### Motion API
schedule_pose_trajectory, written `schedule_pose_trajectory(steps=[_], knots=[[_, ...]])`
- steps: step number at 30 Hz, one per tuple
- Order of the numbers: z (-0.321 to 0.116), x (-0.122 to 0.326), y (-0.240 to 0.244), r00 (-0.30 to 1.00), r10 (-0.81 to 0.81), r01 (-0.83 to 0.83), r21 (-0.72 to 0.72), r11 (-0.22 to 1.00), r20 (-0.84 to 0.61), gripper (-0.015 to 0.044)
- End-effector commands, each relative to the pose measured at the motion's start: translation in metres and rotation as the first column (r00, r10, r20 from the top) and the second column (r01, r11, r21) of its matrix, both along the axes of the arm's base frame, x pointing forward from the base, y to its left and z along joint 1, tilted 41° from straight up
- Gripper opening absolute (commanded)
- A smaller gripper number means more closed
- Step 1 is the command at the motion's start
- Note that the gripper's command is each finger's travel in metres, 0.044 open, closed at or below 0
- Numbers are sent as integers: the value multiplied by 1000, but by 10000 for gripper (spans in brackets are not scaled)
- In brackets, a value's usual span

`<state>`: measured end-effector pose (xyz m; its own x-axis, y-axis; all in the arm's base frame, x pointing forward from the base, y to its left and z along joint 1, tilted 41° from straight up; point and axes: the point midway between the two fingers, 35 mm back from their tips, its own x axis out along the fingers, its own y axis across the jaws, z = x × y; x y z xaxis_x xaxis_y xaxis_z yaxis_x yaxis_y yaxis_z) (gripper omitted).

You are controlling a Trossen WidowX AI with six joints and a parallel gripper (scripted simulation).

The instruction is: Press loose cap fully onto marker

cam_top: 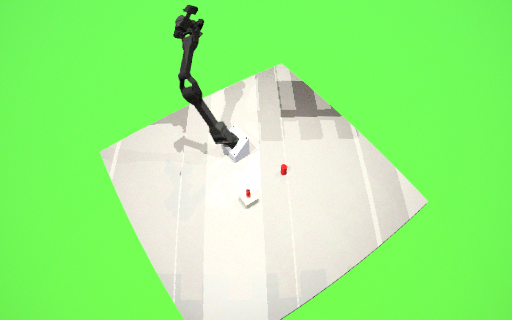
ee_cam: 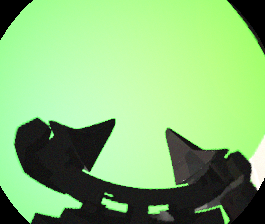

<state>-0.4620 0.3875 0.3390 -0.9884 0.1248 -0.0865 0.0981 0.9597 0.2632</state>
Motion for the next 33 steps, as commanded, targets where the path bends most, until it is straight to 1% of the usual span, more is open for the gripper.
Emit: schedule_pose_trajectory(steps=[1, 4, 6, 13, 20, 27, 33], knots=[[-1, 1, 1, 1000, -3, 3, 1, 1000, 2, 374], [-10, 13, 16, 998, -47, 46, 17, 999, 32, 295], [-23, 31, 36, 992, -104, 101, 39, 994, 74, 247], [-81, 118, 106, 909, -321, 288, 153, 945, 266, 247], [-141, 220, 153, 744, -472, 382, 279, 881, 473, 247], [-198, 330, 169, 528, -521, 382, 360, 851, 671, 247], [-243, 427, 157, 328, -470, 333, 366, 869, 819, 247]])
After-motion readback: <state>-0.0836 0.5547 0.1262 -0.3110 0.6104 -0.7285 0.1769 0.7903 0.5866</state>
